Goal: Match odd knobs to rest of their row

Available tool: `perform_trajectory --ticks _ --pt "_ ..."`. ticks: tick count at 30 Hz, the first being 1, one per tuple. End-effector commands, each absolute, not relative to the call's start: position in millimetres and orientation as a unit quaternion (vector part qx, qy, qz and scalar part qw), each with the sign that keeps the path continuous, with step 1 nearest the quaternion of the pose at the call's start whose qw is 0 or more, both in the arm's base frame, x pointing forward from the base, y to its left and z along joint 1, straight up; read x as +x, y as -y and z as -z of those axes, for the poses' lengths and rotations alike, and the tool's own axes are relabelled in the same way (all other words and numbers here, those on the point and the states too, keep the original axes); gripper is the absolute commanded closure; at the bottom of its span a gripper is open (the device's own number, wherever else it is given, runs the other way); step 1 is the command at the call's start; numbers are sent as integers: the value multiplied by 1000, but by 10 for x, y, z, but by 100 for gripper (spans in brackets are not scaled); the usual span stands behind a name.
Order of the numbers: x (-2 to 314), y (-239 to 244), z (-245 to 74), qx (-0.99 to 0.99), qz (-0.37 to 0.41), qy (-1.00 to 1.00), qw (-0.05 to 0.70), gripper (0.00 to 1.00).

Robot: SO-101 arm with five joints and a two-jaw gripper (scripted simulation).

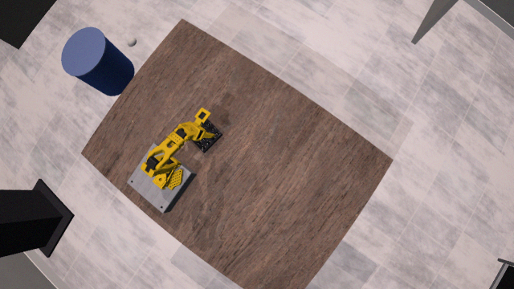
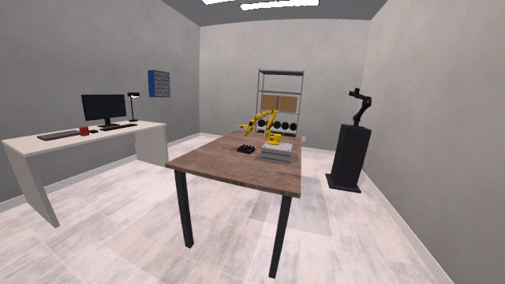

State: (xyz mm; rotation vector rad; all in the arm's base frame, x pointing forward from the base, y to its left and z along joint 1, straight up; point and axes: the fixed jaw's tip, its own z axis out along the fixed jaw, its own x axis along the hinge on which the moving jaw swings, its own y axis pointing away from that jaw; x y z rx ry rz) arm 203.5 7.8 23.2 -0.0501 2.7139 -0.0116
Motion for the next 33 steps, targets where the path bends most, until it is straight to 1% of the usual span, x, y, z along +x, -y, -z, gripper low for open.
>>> perform_trajectory --ticks 1,23,28,33 --pt "2058 -100 -236 -20 2 -976 216 60" --pt "2031 -79 -229 -18 4 -978 209 60" --pt "1993 -79 -152 -18 3 -984 179 60" --pt "1909 -79 -9 -18 2 -993 119 60"
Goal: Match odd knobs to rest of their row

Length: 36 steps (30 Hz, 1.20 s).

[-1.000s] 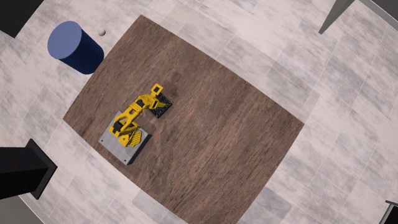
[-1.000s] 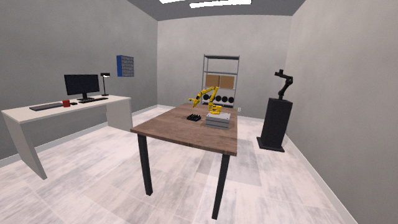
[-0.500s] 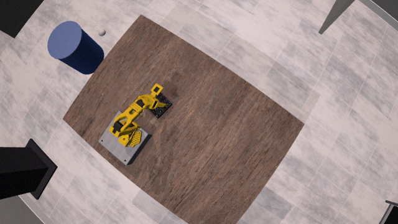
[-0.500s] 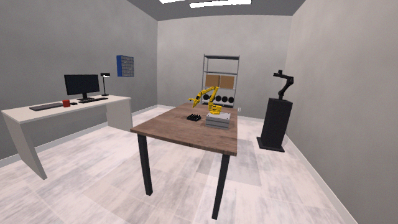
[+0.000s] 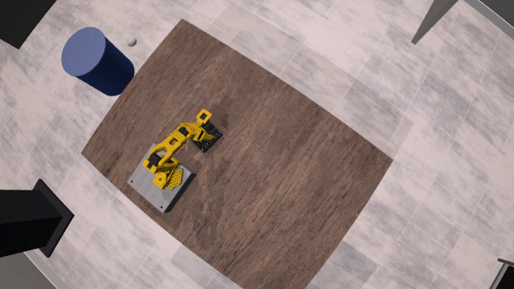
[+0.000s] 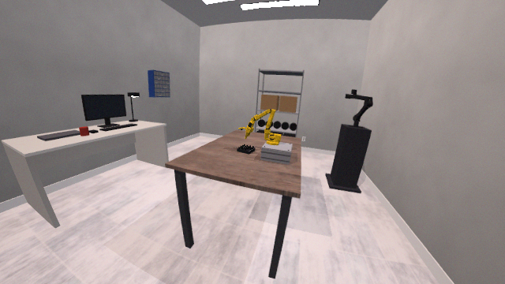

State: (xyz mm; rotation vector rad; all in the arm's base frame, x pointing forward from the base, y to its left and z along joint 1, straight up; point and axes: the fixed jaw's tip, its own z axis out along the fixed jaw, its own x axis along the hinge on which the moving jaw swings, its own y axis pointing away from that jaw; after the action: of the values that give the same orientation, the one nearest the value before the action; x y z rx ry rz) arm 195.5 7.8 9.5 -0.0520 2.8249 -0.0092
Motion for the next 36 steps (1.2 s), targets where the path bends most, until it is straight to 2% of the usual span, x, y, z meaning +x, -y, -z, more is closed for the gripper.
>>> perform_trajectory --ticks 1,3,9,14,36 --pt "1888 -79 22 -18 2 -994 106 60" --pt "1888 -79 22 -18 2 -994 106 60" --pt "1764 -79 186 -18 1 -999 32 60" --pt "1705 -79 253 -18 0 -1000 1 60" --pt "1704 -138 261 28 0 -1000 -3 63"
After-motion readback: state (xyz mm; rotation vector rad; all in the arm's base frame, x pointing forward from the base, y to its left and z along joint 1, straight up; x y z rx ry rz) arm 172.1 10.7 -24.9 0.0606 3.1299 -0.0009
